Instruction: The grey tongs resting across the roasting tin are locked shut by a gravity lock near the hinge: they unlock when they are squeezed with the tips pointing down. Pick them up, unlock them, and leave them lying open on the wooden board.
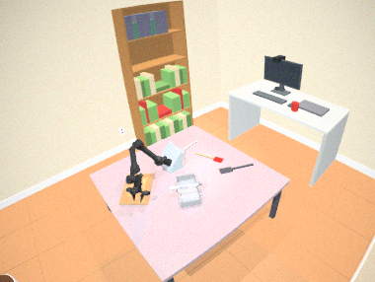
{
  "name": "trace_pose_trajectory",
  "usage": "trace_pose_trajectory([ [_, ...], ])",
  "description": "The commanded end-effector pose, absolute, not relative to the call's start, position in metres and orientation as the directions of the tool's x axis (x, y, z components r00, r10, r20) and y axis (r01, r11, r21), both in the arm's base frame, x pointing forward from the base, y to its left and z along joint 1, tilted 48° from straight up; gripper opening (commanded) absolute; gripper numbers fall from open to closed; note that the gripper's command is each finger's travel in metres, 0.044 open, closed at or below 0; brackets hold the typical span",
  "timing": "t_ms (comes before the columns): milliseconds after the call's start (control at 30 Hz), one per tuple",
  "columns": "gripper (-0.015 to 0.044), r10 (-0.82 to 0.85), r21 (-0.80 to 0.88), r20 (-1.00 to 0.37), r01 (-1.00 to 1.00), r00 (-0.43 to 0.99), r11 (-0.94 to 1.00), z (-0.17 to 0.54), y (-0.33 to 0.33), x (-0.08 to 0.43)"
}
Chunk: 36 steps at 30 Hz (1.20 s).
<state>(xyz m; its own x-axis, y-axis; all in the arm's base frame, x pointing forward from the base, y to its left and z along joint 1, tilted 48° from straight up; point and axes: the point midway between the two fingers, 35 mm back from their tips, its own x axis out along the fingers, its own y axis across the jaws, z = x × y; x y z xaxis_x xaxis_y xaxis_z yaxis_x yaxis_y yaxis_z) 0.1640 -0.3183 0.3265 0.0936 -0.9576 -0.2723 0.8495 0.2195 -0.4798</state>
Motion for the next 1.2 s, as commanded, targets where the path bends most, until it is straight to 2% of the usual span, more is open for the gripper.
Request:
trace_pose_trajectory([
  [0, 0.026, -0.923, -0.586, -0.353, 0.732, 0.156, 0.348, 0.292, -0.3, 0.213],
  [200, 0.026, -0.85, -0.736, -0.473, 0.426, 0.232, 0.526, 0.228, -0.247, 0.286],
  [367, 0.026, -0.799, -0.8, -0.539, 0.134, 0.267, 0.585, 0.174, -0.185, 0.331],
  [567, 0.026, -0.799, -0.83, -0.538, -0.336, 0.268, 0.446, 0.116, -0.103, 0.351],
  [900, 0.026, -0.784, -0.79, -0.556, -0.471, 0.277, 0.393, 0.095, -0.076, 0.352],
  [1100, 0.026, -0.852, -0.646, -0.454, -0.755, 0.261, 0.113, 0.05, -0.038, 0.331],
  [1167, 0.026, -0.862, -0.614, -0.432, -0.787, 0.266, 0.065, 0.045, -0.033, 0.328],
])
